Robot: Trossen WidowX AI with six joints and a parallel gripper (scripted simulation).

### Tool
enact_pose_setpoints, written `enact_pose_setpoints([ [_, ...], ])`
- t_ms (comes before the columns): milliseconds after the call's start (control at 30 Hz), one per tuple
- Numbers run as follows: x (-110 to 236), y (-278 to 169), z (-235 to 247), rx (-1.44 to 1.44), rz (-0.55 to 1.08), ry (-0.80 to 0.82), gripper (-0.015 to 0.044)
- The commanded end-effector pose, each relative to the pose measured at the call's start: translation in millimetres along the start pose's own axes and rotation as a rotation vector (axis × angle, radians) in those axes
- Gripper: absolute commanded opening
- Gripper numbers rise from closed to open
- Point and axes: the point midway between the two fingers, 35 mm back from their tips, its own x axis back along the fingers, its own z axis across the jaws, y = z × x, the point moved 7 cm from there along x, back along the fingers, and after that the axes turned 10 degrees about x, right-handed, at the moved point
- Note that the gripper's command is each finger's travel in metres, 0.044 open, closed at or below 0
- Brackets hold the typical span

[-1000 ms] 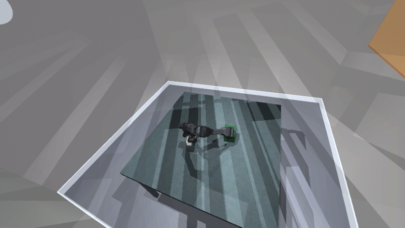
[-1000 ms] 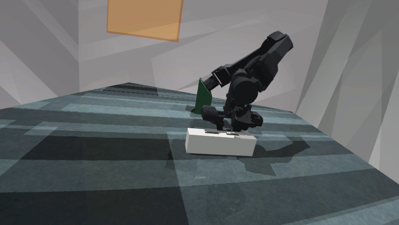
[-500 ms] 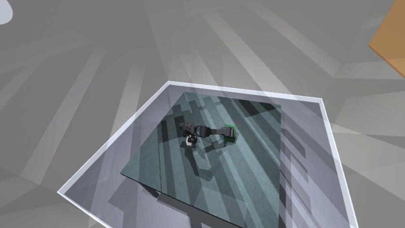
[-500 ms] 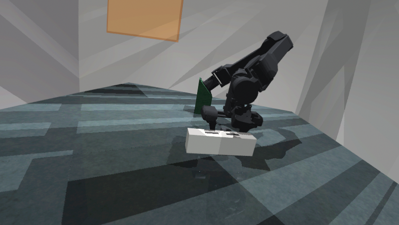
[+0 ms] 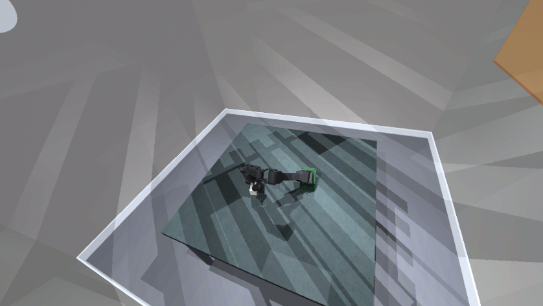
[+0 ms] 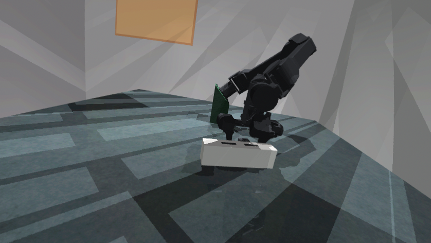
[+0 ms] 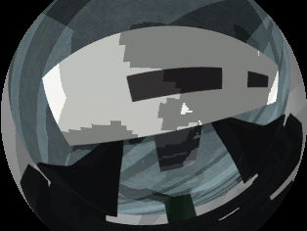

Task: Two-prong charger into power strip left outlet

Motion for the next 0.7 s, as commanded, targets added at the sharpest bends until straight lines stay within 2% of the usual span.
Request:
enact_pose_setpoints([
  [0,-0.6,-2.7,0.3,0.002,-0.001,0.003,0.044],
  [667,-1.2,-8.7,1.3,0.011,-0.01,0.002,0.044],
])
